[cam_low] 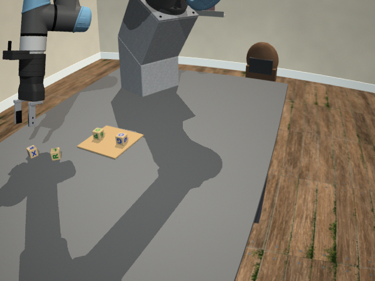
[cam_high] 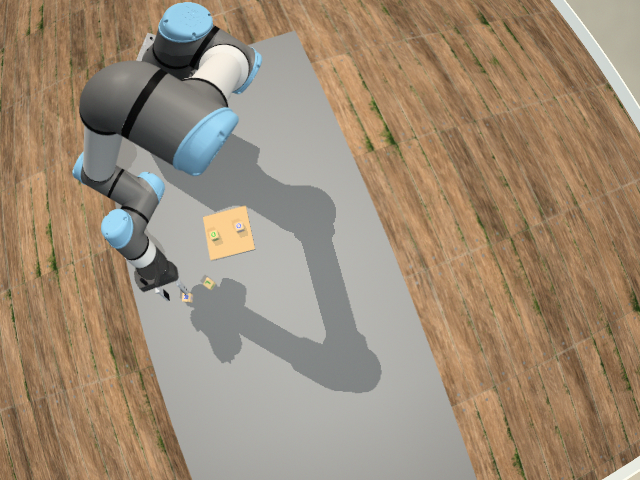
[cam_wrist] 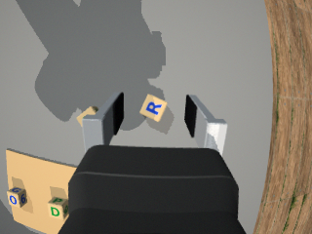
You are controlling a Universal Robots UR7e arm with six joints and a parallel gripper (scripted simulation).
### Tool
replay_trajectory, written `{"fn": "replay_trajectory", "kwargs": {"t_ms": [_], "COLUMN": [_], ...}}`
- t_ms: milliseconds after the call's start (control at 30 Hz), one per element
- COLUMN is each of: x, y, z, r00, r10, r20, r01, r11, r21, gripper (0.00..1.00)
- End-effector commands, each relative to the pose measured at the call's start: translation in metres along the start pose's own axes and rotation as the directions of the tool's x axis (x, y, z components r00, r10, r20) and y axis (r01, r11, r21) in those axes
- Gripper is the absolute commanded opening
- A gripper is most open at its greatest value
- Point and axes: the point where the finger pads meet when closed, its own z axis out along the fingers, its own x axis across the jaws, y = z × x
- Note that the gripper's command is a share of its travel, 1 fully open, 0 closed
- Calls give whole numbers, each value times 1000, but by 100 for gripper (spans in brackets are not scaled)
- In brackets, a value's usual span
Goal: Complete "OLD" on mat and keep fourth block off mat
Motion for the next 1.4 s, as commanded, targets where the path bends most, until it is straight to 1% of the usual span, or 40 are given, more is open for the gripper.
{"fn": "replay_trajectory", "kwargs": {"t_ms": [0, 633, 800, 1033, 1100, 1167, 1367], "x": [0, -1, -11, -29, -29, -38, -54], "y": [-1, -2, -5, -6, -6, -6, -4], "z": [0, -1, -5, -12, -12, -17, -24], "r00": [1000, 1000, 994, 964, 964, 940, 893], "r10": [-1, -16, -110, -264, -264, -337, -442], "r20": [0, -1, 3, 29, 29, 49, 88], "r01": [1, 16, 110, 266, 266, 341, 450], "r11": [1000, 1000, 993, 958, 958, 931, 876], "r21": [1, -4, -42, -105, -105, -134, -172], "gripper": [100, 100, 100, 100, 100, 100, 100]}}
